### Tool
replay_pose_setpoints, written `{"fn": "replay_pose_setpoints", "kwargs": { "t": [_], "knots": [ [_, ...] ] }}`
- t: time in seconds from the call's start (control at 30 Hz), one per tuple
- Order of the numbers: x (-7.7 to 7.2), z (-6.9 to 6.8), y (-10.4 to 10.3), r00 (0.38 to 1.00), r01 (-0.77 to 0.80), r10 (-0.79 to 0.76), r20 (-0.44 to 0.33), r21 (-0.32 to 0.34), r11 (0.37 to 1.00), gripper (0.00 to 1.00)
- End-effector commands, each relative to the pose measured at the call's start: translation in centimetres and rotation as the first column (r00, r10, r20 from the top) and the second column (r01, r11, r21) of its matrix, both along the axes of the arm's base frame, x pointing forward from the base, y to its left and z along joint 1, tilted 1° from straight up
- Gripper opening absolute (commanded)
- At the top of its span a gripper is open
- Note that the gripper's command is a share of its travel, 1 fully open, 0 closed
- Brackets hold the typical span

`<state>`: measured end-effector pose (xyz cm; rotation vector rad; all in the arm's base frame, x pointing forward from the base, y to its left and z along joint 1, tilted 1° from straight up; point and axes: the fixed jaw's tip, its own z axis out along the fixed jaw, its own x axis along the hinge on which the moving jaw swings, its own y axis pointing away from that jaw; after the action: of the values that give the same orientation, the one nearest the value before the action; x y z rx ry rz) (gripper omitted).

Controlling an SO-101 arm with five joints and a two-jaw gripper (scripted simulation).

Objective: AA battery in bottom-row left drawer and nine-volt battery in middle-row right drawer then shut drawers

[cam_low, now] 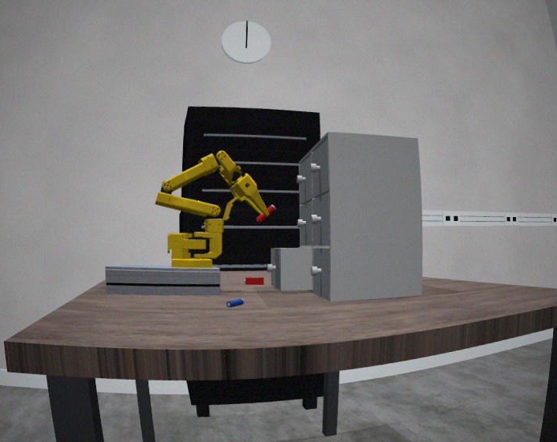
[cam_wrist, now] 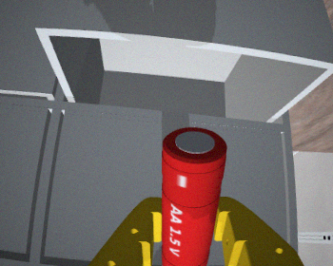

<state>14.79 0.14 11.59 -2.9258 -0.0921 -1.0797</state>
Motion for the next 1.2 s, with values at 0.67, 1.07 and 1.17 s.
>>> {"fn": "replay_pose_setpoints", "kwargs": {
  "t": [0.67,1.07,1.17],
  "knots": [
    [4.9,-2.6,0.4,0.991,-0.001,0.001,-0.136,-0.005,1.0,0.0],
    [6.0,-3.9,0.5,0.985,-0.002,0.0,-0.173,-0.008,1.0,0.0],
    [6.0,-3.9,0.5,0.985,-0.002,0.0,-0.173,-0.008,1.0,0.0]
  ]
}}
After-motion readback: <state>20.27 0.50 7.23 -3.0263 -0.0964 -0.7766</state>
